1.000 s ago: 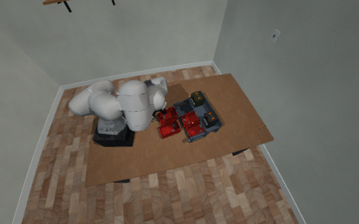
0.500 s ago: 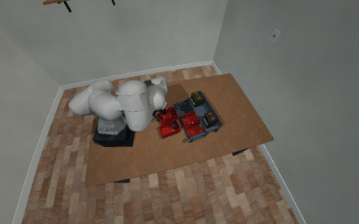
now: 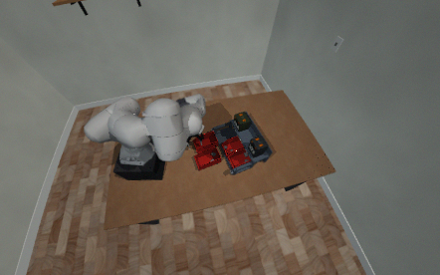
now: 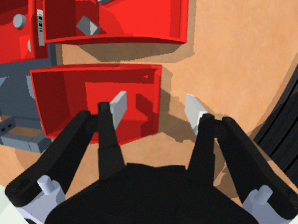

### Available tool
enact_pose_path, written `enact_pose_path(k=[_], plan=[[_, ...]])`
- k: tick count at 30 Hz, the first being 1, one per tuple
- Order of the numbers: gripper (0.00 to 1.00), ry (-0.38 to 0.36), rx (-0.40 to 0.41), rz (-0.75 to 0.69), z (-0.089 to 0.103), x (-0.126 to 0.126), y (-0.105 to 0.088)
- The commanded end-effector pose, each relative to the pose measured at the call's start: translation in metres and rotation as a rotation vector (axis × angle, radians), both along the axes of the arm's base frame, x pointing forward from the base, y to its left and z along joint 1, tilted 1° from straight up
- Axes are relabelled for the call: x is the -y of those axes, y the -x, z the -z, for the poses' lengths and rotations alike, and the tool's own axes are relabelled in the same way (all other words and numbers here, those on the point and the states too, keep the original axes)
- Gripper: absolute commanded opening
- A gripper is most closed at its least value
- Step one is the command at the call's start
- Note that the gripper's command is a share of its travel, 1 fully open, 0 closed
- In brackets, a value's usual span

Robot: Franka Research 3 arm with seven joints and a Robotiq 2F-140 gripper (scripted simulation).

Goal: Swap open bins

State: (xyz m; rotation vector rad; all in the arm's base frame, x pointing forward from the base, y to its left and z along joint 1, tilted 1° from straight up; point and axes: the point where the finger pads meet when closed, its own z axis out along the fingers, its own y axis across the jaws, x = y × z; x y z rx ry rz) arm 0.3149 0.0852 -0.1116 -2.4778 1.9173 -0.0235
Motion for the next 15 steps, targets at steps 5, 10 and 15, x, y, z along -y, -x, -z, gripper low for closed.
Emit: enact_pose_path(k=[5, 10, 15], plan=[[0.57, -0.001, 0.001, 0.005, 0.0005, -0.0009, -0.0006], [0.57, -0.001, 0.001, 0.005, -0.0011, -0.0009, -0.0006], [0.57, -0.001, 0.001, 0.005, -0.0057, -0.0009, -0.0005]])
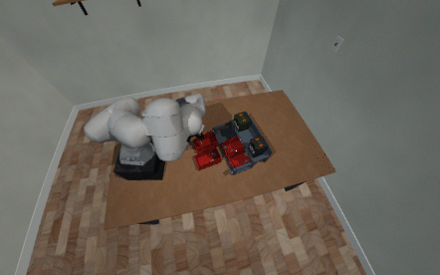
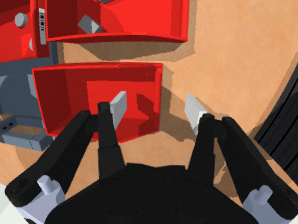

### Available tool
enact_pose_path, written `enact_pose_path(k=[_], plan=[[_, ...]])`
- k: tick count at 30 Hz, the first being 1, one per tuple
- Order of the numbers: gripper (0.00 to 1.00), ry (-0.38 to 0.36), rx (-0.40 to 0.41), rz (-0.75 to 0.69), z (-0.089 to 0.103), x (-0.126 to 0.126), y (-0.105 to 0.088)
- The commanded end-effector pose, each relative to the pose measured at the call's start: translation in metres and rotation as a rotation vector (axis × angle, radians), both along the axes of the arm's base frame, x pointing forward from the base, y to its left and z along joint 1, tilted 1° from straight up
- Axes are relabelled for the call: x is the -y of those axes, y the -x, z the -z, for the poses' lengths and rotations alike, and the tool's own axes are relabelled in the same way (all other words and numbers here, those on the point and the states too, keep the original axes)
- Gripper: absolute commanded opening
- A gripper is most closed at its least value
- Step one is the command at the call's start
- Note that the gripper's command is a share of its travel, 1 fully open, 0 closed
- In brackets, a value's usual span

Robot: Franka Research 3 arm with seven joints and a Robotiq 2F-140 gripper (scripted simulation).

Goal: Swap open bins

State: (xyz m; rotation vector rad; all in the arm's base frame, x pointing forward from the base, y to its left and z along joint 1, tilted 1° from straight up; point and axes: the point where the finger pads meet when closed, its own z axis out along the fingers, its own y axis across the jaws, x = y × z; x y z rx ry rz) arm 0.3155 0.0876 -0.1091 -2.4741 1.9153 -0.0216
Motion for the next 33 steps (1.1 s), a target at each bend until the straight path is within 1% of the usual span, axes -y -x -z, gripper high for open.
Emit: enact_pose_path(k=[1, 3, 7, 18, 20, 33], plan=[[0.57, 0.003, 0.000, 0.004, -0.005, 0.001, 0.000], [0.57, 0.003, 0.000, 0.004, -0.005, 0.001, 0.000], [0.57, 0.003, 0.000, 0.004, -0.011, 0.001, 0.000], [0.57, 0.003, 0.000, 0.004, -0.036, 0.001, 0.001], [0.57, 0.003, 0.000, 0.004, -0.036, 0.001, 0.001], [0.57, 0.003, 0.000, 0.004, -0.065, 0.001, 0.001]])
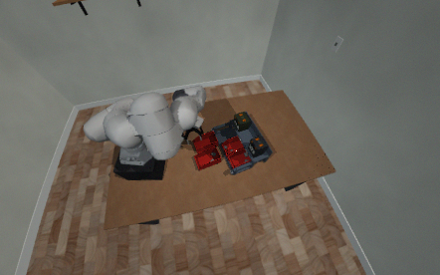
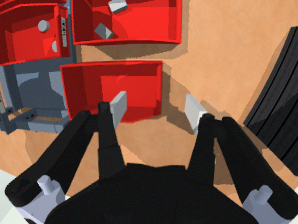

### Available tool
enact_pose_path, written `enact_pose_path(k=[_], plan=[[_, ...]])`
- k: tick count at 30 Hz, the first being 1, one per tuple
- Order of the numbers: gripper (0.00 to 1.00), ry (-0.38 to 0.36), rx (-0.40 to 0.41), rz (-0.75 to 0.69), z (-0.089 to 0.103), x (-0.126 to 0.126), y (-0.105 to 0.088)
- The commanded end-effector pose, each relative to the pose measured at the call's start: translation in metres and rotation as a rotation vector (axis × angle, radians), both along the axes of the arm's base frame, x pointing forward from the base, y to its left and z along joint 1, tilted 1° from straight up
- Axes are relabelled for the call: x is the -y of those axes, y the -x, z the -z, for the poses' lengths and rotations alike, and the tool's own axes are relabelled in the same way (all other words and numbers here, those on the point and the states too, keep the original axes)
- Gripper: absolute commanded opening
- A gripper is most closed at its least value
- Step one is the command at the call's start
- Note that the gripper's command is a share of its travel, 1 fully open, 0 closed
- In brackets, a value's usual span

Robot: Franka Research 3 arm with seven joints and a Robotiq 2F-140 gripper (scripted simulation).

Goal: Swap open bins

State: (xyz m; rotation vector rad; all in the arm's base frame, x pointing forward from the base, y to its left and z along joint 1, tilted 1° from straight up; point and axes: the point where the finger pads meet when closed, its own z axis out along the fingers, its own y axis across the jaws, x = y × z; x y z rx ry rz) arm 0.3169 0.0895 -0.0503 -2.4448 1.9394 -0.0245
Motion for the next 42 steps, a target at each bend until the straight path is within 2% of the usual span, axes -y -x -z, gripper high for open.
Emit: enact_pose_path(k=[1, 22, 23, 42], plan=[[0.57, 0.009, -0.007, -0.019, -0.007, 0.003, 0.003], [0.57, 0.009, -0.007, -0.019, -0.018, 0.003, 0.003], [0.00, 0.009, -0.007, -0.019, -0.018, 0.003, 0.003], [0.00, 0.009, -0.007, -0.019, -0.018, 0.003, 0.003]])
